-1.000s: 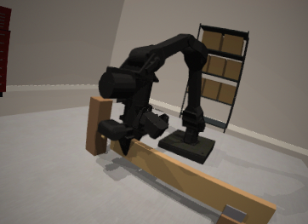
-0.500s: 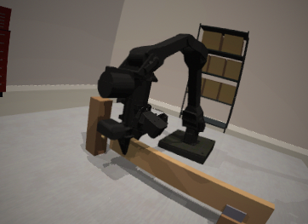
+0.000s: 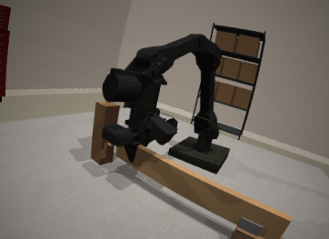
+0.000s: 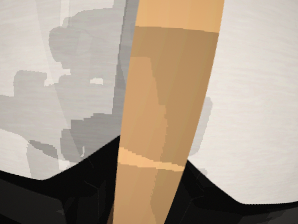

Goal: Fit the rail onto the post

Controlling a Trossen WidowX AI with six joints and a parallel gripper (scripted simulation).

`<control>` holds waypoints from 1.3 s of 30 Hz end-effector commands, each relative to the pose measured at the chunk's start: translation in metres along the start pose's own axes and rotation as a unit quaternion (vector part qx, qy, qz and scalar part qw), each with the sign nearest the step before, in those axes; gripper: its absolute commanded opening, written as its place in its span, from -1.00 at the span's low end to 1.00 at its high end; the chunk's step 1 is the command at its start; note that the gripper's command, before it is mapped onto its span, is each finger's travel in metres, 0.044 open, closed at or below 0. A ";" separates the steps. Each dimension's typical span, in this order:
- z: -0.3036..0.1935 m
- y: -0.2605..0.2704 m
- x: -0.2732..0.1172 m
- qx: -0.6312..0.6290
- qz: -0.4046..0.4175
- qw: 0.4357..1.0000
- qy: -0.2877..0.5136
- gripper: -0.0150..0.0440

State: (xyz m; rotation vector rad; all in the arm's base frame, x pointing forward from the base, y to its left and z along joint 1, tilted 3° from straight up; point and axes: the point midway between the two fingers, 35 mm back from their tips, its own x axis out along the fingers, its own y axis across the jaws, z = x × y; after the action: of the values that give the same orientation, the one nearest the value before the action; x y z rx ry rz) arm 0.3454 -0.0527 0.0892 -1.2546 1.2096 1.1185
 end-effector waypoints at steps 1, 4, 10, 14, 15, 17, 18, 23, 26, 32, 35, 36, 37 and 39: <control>-0.003 0.000 -0.001 0.000 -0.002 1.000 0.000 -0.49; -0.004 0.000 -0.001 0.000 -0.002 1.000 0.000 -0.49; -0.006 -0.001 -0.001 0.000 -0.002 1.000 0.000 -0.49; -0.007 -0.001 0.000 0.000 -0.002 1.000 0.000 -0.49; -0.007 -0.001 0.000 0.000 -0.002 1.000 0.000 -0.49; -0.008 -0.001 0.000 0.000 -0.002 1.000 0.000 -0.49; -0.008 -0.001 0.000 0.000 -0.002 1.000 0.000 -0.49; -0.009 -0.001 0.001 0.000 -0.002 1.000 0.000 -0.49; -0.010 -0.001 0.001 0.000 -0.002 1.000 0.000 -0.49; -0.012 -0.001 0.001 0.000 -0.002 1.000 0.000 -0.49; -0.013 -0.001 0.001 0.000 -0.002 1.000 0.000 -0.49; -0.013 -0.001 0.001 0.000 -0.002 1.000 0.000 -0.49; -0.014 -0.001 0.001 0.000 -0.002 1.000 0.000 -0.49; -0.014 -0.001 0.001 0.000 -0.002 1.000 0.001 -0.49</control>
State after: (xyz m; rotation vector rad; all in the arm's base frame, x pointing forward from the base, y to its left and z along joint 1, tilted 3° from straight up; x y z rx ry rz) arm 0.3456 -0.0639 0.0882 -1.2538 1.2062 1.1201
